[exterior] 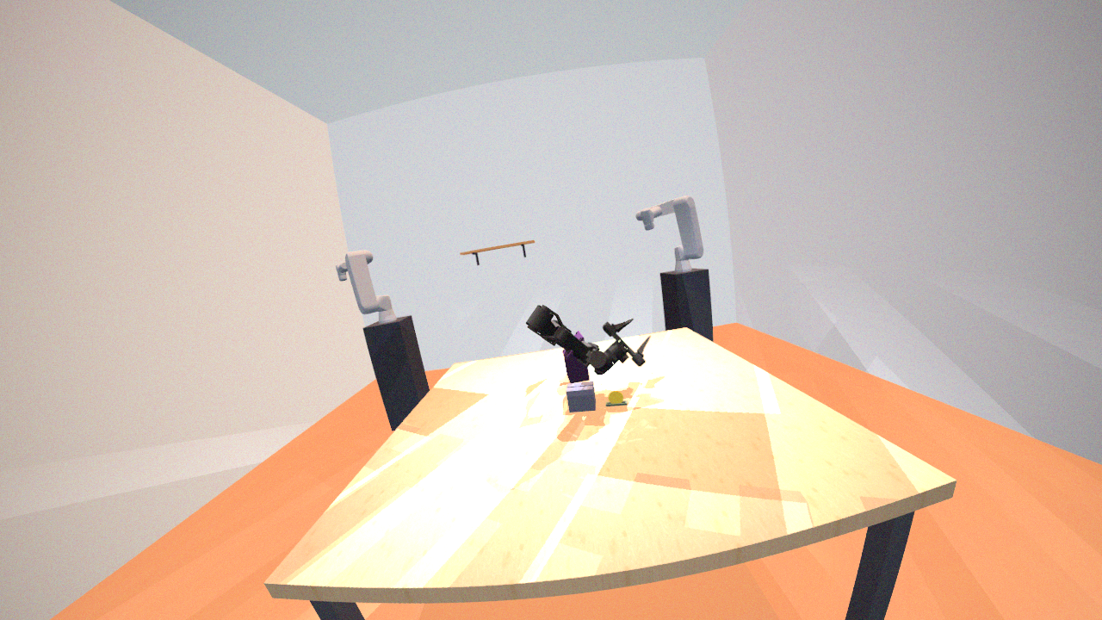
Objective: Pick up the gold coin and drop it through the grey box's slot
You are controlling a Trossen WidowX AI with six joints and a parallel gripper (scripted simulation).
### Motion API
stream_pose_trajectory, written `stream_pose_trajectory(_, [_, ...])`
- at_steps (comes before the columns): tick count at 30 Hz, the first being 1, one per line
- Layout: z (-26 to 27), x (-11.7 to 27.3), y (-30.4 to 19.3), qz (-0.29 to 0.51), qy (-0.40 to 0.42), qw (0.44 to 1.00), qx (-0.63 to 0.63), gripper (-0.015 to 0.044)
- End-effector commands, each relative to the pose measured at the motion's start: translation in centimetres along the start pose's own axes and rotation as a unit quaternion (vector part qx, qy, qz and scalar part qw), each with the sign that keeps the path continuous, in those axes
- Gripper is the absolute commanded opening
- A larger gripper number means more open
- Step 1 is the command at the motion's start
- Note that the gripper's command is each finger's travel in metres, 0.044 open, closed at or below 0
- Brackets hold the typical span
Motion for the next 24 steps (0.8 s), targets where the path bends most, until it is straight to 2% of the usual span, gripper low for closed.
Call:
stream_pose_trajectory(1, [0.1, -0.1, 0.0, -0.001, 0.004, 1.0, -0.006, 0.0374])
stream_pose_trajectory(5, [3.0, -0.9, -0.7, -0.008, 0.081, 0.987, -0.137, 0.0269])
stream_pose_trajectory(9, [6.9, -1.4, -1.4, 0.002, 0.205, 0.922, -0.327, 0.0164])
stream_pose_trajectory(10, [7.8, -1.4, -1.5, 0.009, 0.237, 0.899, -0.369, 0.0161])
stream_pose_trajectory(17, [11.3, 0.2, -2.4, 0.11, 0.448, 0.665, -0.587, 0.0161])
stream_pose_trajectory(24, [10.0, 4.1, -4.5, 0.293, 0.601, 0.398, -0.628, 0.0161])
Point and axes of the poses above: the point midway between the two fingers, 35 mm back from their tips, its own x axis back along the fingers, its own z axis across the jaws, y = z × x, the point moved 1 cm from there along x, back along the fingers, and after that the axes turned 4 degrees about -x, right-handed, at the moved point
